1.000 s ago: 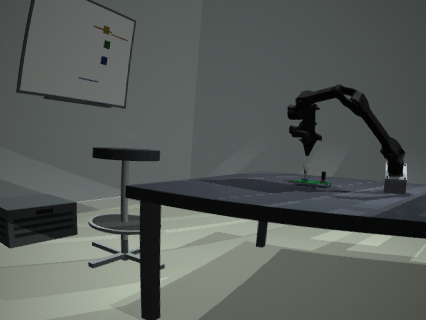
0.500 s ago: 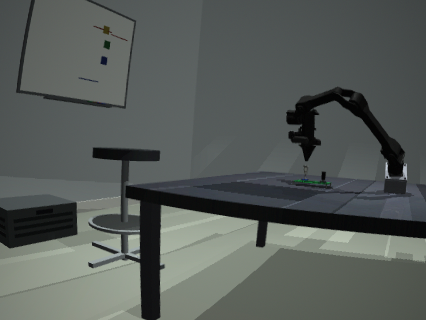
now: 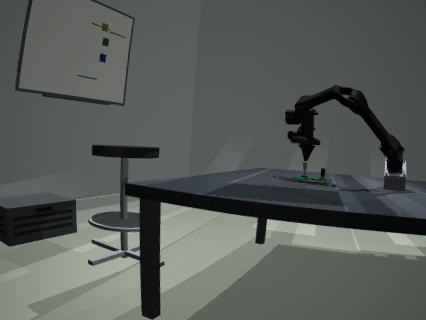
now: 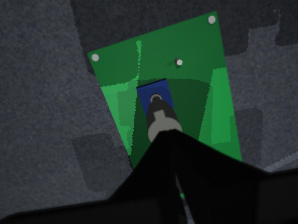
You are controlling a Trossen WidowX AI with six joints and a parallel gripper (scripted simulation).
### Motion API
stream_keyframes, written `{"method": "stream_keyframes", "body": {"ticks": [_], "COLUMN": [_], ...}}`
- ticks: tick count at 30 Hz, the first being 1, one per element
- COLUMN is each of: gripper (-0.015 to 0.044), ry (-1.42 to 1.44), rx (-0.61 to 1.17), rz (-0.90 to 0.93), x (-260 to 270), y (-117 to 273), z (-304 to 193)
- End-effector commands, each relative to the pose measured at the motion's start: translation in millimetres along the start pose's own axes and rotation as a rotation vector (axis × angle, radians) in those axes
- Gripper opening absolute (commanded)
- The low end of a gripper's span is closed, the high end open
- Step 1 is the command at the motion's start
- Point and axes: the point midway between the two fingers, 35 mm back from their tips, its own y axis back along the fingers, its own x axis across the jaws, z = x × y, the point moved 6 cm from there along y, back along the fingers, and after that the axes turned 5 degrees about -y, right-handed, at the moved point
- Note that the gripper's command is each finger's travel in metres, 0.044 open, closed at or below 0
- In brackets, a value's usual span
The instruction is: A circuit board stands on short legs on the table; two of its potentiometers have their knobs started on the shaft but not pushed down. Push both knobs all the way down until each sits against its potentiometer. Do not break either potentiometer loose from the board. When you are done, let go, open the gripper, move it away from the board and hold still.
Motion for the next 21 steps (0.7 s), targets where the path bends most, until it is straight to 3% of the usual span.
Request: {"method": "stream_keyframes", "body": {"ticks": [1,21], "gripper": [0.0000,0.0000], "ry": [-0.004,-0.004], "rx": [-0.001,-0.001], "rz": [0.005,0.005], "x": [0.6,0.6], "y": [-0.8,-6.1], "z": [0.1,0.1]}}
